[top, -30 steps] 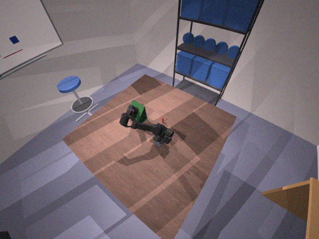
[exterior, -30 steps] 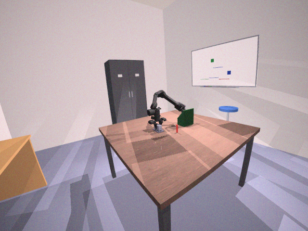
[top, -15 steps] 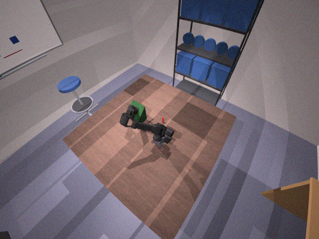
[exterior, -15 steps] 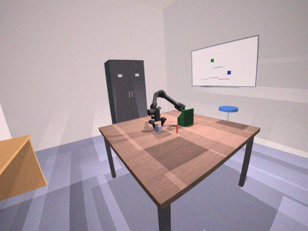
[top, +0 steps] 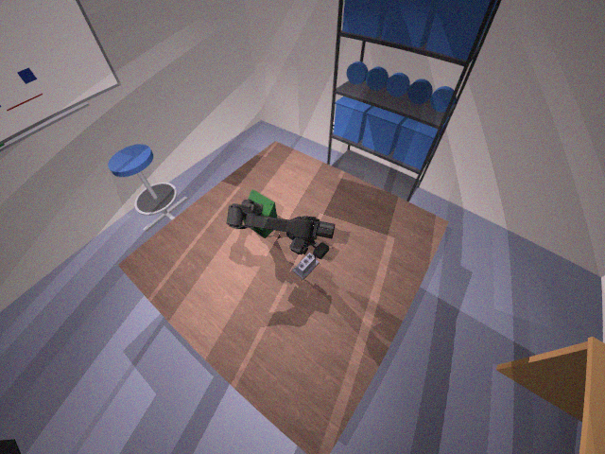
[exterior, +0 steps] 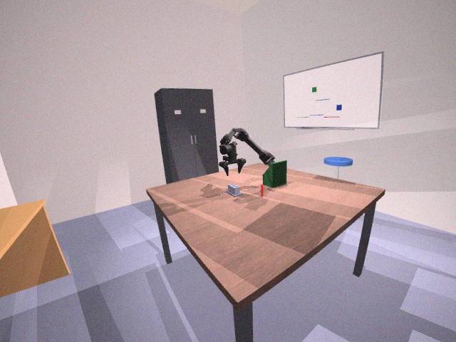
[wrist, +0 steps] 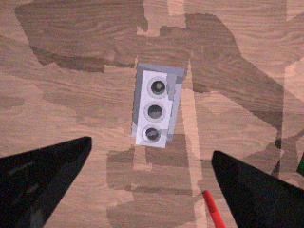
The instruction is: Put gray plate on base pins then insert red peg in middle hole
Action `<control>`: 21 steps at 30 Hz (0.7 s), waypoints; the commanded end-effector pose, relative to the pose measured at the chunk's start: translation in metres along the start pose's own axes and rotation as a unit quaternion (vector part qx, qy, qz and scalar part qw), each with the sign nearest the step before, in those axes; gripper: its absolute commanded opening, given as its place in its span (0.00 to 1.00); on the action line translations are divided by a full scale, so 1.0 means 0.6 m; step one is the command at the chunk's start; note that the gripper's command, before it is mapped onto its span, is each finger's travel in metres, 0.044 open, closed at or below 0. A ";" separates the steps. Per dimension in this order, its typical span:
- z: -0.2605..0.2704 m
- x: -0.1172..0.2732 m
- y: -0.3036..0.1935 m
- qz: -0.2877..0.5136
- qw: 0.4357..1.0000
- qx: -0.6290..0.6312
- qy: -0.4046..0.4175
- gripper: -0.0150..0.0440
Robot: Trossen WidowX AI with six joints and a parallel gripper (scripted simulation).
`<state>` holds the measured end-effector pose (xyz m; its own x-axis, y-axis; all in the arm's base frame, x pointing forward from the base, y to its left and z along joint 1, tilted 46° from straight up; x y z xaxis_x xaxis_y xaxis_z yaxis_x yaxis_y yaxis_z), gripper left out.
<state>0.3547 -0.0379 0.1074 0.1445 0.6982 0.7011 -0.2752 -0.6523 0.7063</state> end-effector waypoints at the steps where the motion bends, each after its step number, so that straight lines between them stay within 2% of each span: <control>1: -0.031 0.008 -0.059 0.008 0.999 0.047 -0.001 1.00; 10: -0.202 0.007 -0.246 0.006 0.973 0.232 -0.002 1.00; 15: -0.216 0.000 -0.257 0.004 0.970 0.244 -0.003 1.00; 18: -0.217 -0.043 -0.255 0.003 0.970 0.244 -0.002 1.00; 21: -0.217 -0.047 -0.255 0.003 0.970 0.244 -0.002 1.00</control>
<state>0.2727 0.0846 -0.0275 0.1504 0.6885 0.7095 0.1936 -0.7243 0.6618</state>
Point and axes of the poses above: the point midway between the two fingers, 35 mm back from their tips, its own x axis back along the fingers, its own z axis across the jaws, y = z × x, the point moved 6 cm from there along x, back along the fingers, and after that the axes turned 4 degrees about -x, right-handed, at the moved point
